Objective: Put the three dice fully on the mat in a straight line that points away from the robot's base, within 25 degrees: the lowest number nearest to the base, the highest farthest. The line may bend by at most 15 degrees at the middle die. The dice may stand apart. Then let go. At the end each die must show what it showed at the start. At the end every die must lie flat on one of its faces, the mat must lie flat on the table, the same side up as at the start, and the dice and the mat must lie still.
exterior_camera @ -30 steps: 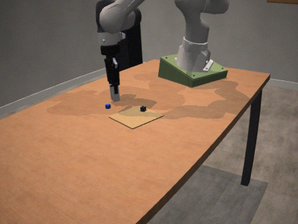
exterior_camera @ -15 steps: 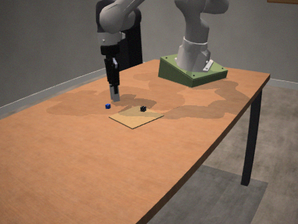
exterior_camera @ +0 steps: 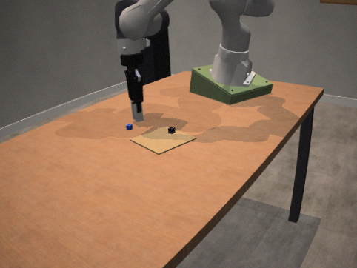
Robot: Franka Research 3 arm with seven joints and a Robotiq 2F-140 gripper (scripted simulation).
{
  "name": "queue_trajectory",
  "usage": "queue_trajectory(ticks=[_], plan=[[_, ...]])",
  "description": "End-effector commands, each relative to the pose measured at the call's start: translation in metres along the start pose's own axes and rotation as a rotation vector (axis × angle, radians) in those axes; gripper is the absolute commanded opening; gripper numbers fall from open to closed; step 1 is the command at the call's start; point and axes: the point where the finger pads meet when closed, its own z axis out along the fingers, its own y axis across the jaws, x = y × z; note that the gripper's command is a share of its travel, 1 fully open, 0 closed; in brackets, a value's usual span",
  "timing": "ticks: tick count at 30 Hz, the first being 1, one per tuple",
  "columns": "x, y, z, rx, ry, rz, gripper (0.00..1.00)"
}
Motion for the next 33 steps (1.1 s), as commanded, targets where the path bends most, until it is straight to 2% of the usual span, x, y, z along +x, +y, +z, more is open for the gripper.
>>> queue_trajectory(ticks=[1,3,4,33], plan=[[-0.0016,-0.0010,-0.0001,0.002,-0.004,-0.005,0.19],[-0.0016,-0.0010,-0.0001,0.002,-0.004,-0.005,0.19],[-0.0016,-0.0010,-0.0001,0.002,-0.004,-0.005,0.07],[-0.0016,-0.0010,-0.0001,0.002,-0.004,-0.005,0.07]])
